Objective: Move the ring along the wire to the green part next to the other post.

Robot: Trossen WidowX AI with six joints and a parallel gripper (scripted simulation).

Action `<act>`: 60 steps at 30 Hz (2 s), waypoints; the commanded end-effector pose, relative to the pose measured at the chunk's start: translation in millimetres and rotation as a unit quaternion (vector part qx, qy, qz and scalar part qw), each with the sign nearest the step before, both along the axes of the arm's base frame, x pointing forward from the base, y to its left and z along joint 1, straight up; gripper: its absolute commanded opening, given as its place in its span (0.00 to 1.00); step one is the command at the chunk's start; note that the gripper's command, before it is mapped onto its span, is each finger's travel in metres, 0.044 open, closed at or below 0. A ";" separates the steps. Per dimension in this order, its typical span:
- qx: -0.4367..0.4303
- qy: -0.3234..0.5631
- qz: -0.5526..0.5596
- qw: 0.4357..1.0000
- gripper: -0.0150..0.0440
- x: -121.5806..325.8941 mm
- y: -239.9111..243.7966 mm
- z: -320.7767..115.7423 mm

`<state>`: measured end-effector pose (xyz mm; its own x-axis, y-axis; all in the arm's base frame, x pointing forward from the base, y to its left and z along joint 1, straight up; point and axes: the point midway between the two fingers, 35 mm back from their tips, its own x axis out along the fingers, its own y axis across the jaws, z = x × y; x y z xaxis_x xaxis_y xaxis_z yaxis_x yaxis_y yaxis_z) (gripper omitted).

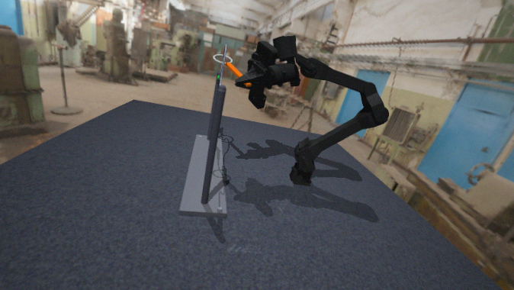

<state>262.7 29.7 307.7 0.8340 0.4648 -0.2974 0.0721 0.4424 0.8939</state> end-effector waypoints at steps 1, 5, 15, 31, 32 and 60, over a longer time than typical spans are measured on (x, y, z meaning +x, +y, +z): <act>-0.022 -0.007 0.000 1.000 0.00 0.4 -0.9 2.5; -0.038 -0.008 -0.001 0.999 0.00 0.5 -1.6 0.9; -0.086 -0.012 -0.002 0.996 0.00 0.8 -4.1 -3.7; -0.183 -0.019 -0.003 0.983 0.00 1.4 -10.5 -12.4; -0.191 -0.020 -0.003 0.981 0.00 1.4 -11.1 -13.1; -0.420 -0.037 -0.007 0.907 0.00 3.2 -33.3 -27.6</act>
